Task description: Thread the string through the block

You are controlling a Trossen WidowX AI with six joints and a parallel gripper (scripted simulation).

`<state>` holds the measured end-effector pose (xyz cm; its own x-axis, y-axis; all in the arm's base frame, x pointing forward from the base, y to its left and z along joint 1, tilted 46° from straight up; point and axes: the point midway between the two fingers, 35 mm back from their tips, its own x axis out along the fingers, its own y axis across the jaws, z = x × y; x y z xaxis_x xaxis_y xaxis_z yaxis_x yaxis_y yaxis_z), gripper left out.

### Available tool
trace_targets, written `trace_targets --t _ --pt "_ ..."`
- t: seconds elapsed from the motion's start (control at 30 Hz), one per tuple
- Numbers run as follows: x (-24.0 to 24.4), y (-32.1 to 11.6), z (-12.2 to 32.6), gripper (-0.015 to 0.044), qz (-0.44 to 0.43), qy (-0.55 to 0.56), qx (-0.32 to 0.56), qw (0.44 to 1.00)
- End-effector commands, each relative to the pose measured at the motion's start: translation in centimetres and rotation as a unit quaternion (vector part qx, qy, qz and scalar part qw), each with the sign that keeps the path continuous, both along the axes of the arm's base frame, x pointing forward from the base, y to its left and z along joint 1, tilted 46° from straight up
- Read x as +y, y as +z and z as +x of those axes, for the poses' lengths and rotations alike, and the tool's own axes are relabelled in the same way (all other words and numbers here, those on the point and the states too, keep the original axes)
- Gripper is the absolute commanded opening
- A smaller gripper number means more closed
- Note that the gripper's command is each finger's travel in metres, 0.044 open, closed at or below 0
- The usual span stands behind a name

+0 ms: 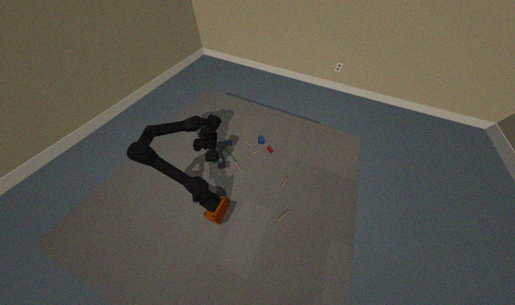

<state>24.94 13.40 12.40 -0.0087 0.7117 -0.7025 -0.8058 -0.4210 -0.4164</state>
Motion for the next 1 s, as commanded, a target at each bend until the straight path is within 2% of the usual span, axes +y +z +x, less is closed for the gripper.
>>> trace_targets --t 0.0,0.13,0.4,0.67,0.97 --pt "0.11 0.04 -0.21 0.0440 0.002 0.005 -0.002 1.000" --pt "0.04 -0.01 -0.05 0.0440 0.002 0.005 -0.002 1.000" --pt "0.05 0.01 -0.07 0.0243 0.000 0.002 -0.001 1.000" --pt "0.04 0.01 -0.07 0.0243 0.000 0.002 -0.001 1.000" --pt "0.04 0.01 -0.07 0.0007 0.000 0.002 -0.001 1.000"
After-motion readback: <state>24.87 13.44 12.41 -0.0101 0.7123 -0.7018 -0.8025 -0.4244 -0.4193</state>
